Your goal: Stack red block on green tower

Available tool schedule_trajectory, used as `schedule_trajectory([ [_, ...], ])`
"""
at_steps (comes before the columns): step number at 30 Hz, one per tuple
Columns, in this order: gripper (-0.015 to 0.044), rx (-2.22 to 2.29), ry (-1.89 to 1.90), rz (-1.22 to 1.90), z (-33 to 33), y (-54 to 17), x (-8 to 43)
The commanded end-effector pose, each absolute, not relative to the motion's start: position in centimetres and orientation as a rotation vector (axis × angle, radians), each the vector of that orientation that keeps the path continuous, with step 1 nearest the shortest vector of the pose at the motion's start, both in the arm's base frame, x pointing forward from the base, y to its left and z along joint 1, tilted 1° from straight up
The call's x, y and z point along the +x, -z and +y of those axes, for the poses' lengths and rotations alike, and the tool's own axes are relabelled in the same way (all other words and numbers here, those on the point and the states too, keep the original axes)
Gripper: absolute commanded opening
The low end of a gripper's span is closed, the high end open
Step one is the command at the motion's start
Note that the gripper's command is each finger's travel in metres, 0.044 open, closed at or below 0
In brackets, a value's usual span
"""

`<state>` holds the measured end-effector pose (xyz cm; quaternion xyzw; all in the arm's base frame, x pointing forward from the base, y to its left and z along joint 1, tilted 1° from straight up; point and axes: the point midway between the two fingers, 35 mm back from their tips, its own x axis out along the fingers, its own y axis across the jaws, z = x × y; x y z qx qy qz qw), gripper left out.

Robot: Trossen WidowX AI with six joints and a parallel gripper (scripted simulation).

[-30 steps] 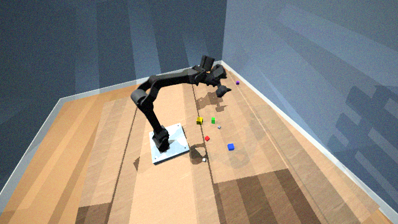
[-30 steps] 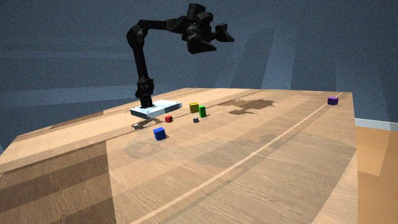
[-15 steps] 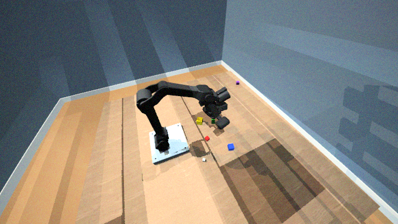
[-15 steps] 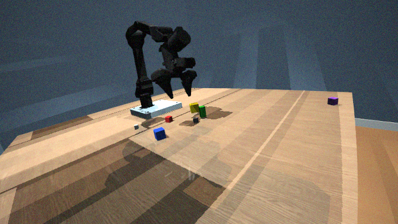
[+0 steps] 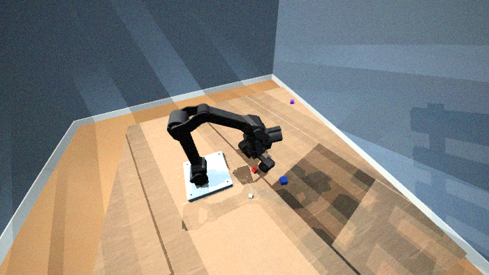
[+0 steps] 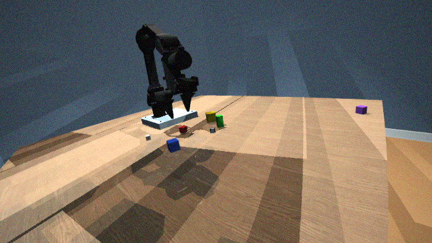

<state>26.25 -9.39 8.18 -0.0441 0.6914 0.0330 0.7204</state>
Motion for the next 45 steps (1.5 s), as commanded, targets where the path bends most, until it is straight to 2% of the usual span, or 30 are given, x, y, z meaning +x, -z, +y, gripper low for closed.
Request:
schedule_trajectory([
  [1, 0.044, -0.095, -0.083, 1.536, -9.3, -6.4, 26.1],
  [39, 0.044, -0.094, -0.083, 1.536, -9.3, -2.2, 26.0],
  [45, 0.0282, -0.094, -0.083, 1.536, -9.3, -2.2, 26.0],
])
